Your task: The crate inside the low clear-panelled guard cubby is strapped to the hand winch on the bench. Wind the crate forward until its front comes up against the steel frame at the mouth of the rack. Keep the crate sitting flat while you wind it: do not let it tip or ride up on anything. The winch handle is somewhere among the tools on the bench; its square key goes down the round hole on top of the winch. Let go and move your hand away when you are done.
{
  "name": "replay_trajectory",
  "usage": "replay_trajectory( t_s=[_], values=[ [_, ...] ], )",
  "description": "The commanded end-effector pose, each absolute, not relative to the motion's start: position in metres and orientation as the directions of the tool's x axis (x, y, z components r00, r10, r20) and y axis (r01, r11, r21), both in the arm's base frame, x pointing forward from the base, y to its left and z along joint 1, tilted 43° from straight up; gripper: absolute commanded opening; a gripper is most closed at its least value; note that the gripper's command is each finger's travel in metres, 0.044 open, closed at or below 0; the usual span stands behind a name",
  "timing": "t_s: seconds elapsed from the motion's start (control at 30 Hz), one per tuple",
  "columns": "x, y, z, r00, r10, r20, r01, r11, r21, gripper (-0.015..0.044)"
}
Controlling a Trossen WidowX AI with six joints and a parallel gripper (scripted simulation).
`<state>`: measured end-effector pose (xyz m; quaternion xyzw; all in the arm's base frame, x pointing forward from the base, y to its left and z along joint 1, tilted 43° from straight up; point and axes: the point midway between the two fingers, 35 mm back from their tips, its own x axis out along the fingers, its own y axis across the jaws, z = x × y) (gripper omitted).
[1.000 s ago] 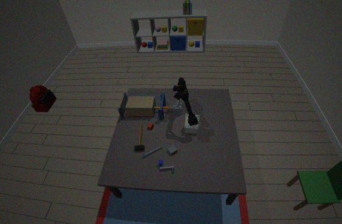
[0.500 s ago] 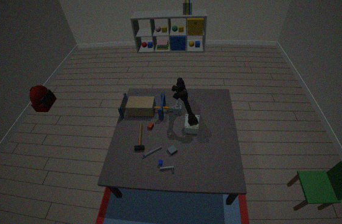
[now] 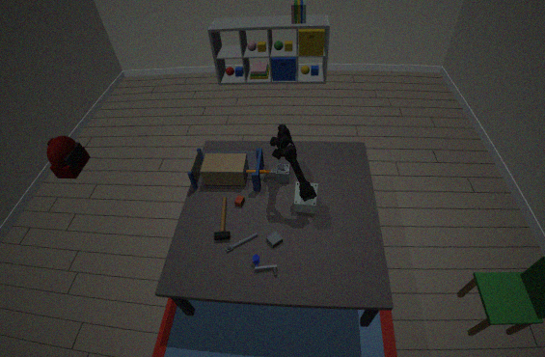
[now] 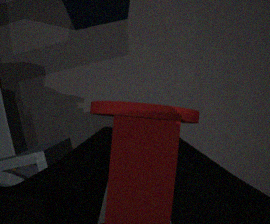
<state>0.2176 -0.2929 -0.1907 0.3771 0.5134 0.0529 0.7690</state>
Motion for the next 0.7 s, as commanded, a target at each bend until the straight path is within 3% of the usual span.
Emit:
replay_trajectory(
  t_s=[0.0, 0.67],
  values=[
    [0.235, -0.286, -0.185, 0.478, 0.479, -0.736, 0.28, 0.711, 0.645, 0.0],
    [0.253, -0.277, -0.176, 0.479, 0.48, -0.734, 0.279, 0.71, 0.647, 0.0]
  ],
)
